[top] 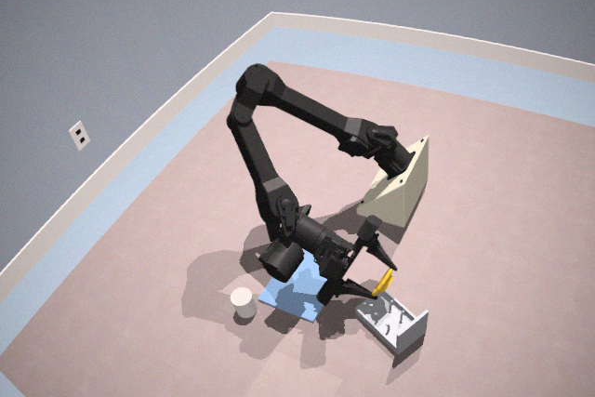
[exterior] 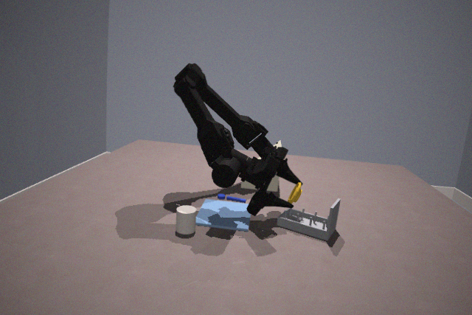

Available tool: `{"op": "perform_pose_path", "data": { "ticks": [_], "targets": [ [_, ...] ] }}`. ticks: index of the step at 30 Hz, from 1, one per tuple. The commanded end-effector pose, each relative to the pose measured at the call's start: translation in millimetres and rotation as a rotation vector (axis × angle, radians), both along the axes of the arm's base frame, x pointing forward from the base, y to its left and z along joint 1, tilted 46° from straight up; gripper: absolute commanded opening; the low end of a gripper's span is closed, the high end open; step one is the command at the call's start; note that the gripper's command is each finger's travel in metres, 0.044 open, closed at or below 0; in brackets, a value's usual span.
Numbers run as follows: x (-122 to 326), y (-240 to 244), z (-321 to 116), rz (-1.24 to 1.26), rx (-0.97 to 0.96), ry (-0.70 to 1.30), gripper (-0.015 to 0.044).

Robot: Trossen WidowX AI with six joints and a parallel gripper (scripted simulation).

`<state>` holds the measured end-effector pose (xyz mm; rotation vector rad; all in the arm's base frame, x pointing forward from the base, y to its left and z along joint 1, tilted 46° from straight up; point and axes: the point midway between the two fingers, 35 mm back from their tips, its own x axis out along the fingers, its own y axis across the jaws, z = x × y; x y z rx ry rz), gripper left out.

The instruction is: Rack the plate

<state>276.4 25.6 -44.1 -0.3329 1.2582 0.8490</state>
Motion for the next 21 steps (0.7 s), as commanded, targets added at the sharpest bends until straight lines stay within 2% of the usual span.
{"op": "perform_pose_path", "data": {
  "ticks": [1, 21],
  "targets": [
    [1.0, -2.3, 2.2, 0.070, 0.043, -0.088, 0.0000],
    [4.3, -23.0, 13.1, 0.408, 0.113, -0.587, 0.0000]
  ]
}}
